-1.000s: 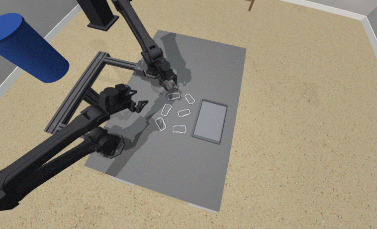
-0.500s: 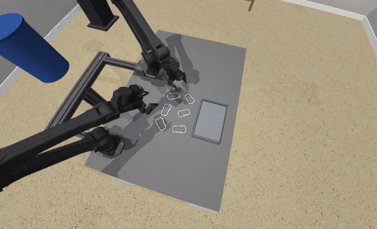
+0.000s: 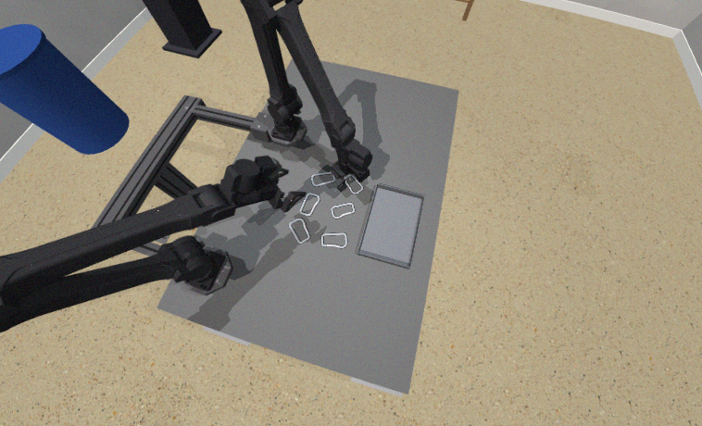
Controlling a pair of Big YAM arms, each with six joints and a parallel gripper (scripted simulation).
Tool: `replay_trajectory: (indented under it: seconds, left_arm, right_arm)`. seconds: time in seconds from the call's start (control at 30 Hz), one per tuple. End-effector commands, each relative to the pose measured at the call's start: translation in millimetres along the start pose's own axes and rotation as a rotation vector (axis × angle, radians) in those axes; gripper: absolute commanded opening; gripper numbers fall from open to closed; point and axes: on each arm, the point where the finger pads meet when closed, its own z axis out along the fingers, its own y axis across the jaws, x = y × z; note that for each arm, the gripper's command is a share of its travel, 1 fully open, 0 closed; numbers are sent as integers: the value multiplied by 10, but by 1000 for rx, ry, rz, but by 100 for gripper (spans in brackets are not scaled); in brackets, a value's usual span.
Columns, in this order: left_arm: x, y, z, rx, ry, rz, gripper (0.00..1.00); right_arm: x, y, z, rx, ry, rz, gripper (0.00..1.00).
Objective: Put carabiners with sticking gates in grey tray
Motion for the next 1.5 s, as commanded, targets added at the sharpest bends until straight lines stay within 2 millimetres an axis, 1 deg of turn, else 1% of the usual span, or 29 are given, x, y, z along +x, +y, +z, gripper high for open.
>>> replay_trajectory:
  seconds: [0.0,0.07,0.17,0.23,0.47,0.5,0.6,0.63,0.67,0.7,0.73,0.97,1.2,1.23,1.27,1.3,1.33,1.47]
  left_arm:
    - [-169,133,124,23,57,18,79]
    - [-130,134,205,44,96,16,79]
    - [-102,131,257,60,123,14,79]
    - [-131,143,231,62,116,10,79]
    - [-136,134,230,60,116,1,79]
    - [-137,134,230,60,115,1,79]
    - [-140,135,231,60,114,1,79]
    - [-70,87,252,61,122,9,79]
    - [-151,140,245,58,108,0,79]
    - [-136,137,311,60,116,-1,79]
    - [-146,146,329,59,114,-3,79]
    - [-185,160,410,60,114,8,79]
    - [-177,156,514,60,114,7,79]
    - [-88,127,541,64,128,8,79]
    - [-86,126,551,64,129,8,67]
    - [-103,134,488,62,122,6,56]
    - [-103,134,488,62,122,6,46]
    - [-141,146,464,56,103,4,46]
  right_arm:
    - [-465,-23,33,3,-83,1,100]
    - [-465,-17,33,2,-83,1,100]
    - [-465,-17,33,2,-83,1,100]
    - [-465,-17,33,2,-83,1,100]
    - [-465,-17,33,2,-83,1,100]
    - [-294,-5,21,0,-53,3,100]
    - [-294,-5,21,0,-53,3,100]
    - [-294,-5,21,0,-53,3,100]
    - [-294,-5,21,0,-53,3,100]
    - [-294,-5,21,0,-53,3,100]
    - [-294,-5,21,0,-53,3,100]
    - [-294,-5,21,0,-53,3,100]
    - [-294,-5,21,0,-53,3,100]
    - [-294,-5,21,0,-53,3,100]
    - [-294,-5,21,0,-53,3,100]
    - [-294,-5,21,0,-53,3,100]
    - [-294,-5,21,0,-53,3,100]
    - [-294,-5,21,0,-53,3,100]
